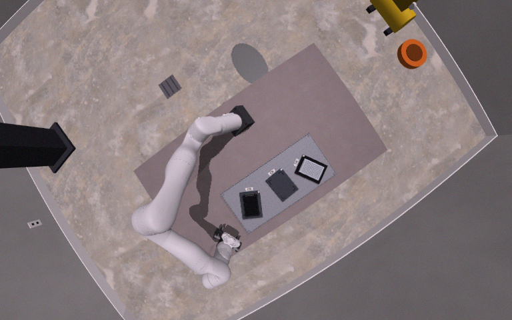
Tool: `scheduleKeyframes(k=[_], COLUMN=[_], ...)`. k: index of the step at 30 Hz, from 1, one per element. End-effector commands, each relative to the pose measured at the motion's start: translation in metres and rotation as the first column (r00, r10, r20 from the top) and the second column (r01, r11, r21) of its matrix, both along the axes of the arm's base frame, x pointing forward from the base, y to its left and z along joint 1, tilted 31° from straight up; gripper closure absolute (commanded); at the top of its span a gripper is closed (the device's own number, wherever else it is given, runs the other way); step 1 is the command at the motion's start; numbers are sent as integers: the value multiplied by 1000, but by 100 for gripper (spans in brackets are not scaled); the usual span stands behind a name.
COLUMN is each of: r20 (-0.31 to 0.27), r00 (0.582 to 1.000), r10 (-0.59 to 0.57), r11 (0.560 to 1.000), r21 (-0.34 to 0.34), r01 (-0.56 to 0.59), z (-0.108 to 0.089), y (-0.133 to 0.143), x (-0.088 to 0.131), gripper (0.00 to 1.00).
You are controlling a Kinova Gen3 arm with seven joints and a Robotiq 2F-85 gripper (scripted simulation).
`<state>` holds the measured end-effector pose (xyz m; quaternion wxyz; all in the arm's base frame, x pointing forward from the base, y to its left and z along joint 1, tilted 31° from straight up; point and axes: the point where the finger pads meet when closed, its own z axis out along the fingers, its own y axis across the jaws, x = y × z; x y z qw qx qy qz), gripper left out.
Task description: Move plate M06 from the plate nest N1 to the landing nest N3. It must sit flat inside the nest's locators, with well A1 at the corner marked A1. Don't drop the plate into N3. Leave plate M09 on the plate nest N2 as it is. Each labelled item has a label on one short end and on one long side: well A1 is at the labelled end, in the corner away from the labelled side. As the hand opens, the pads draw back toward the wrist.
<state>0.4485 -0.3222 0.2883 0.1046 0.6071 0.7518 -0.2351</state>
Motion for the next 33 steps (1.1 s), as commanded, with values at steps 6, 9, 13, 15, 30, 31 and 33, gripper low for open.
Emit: scheduleKeyframes(k=[6, 9, 13, 15, 30, 31, 33], r20=[-32, -46, -67, -77, -134, -139, -147], r00=[996, 993, 988, 985, 954, 951, 944], r10=[79, 105, 140, 157, 269, 278, 295], r11=[997, 994, 990, 988, 963, 961, 956], r21=[5, 9, 15, 19, 43, 45, 49], r01=[-78, -105, -139, -156, -266, -274, -291], z=[-12, -18, -27, -32, -58, -60, -64], y=[21, 29, 39, 45, 79, 81, 86], x=[5, 6, 8, 9, 13, 13, 14], gripper=[0, 0, 0, 0, 0, 0, 0])
